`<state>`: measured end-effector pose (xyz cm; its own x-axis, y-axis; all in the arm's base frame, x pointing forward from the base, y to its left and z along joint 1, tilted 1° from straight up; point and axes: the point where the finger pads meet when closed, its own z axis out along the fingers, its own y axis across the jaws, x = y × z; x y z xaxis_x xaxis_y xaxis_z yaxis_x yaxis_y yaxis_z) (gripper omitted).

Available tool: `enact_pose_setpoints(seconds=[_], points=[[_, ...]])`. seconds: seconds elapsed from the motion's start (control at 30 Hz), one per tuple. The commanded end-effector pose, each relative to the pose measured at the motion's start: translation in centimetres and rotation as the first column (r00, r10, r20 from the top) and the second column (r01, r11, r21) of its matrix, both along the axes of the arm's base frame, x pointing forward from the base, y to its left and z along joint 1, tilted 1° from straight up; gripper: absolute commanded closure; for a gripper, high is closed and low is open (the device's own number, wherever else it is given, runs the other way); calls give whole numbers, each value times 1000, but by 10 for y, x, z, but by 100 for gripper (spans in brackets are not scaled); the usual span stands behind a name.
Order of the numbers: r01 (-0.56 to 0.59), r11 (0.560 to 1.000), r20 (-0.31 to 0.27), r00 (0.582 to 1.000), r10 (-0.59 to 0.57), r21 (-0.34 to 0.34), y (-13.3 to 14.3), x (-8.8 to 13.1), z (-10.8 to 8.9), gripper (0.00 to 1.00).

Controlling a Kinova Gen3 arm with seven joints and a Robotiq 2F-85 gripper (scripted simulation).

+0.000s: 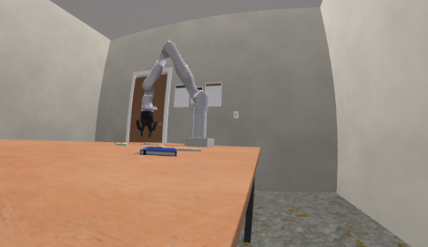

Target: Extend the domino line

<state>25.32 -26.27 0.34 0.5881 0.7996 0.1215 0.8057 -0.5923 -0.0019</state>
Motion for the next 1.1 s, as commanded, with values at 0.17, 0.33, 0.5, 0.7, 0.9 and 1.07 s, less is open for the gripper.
enact_pose_setpoints(seconds=[0.17, 0.33, 0.5, 0.7, 0.9, 1.07], points=[[-1, 999, -23, 1000, 0, -33, 0, 1, 10, 51], [-1, 999, -38, 999, -1, -54, 0, 1, 16, 51], [-2, 998, -47, 999, -1, -66, 0, 1, 19, 51], [-3, 996, -63, 998, -2, -87, 0, 1, 25, 51], [-4, 995, -73, 997, -3, -101, 0, 1, 29, 51], [-4, 994, -76, 997, -4, -105, 0, 1, 30, 51]])
